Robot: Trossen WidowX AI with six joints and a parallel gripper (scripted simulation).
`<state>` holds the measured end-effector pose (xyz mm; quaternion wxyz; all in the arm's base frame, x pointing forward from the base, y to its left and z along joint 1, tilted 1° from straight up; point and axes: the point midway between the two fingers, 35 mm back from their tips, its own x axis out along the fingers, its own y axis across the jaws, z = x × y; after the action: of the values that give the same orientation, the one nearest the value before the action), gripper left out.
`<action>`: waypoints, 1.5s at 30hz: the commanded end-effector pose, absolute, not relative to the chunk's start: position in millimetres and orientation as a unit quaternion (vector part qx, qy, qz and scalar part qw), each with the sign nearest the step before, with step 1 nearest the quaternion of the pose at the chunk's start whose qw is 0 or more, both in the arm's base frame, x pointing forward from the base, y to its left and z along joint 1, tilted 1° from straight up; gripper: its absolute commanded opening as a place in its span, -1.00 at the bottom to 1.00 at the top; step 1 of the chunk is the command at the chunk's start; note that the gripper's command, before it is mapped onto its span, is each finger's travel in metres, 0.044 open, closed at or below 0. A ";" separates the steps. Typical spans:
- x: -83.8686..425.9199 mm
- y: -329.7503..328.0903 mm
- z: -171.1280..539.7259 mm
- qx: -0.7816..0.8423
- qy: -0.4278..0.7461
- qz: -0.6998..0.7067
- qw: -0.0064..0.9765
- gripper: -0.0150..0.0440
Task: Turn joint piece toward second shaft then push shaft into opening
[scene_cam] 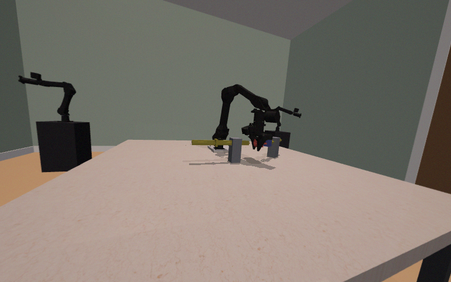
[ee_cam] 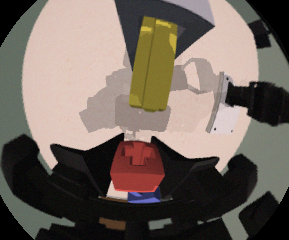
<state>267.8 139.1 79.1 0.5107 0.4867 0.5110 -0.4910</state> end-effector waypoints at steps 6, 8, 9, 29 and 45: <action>267.8 139.1 79.1 0.487 0.511 -0.491 0.511 -0.14; 267.8 139.1 79.1 0.487 0.511 -0.491 0.511 0.01; 267.8 139.1 79.1 0.487 0.511 -0.491 0.511 0.01; 267.8 139.1 79.1 0.487 0.511 -0.491 0.511 1.00; 267.6 138.6 109.4 0.497 0.519 -0.478 0.506 1.00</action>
<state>268.5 138.4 107.1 0.5055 0.4994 0.5136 -0.4810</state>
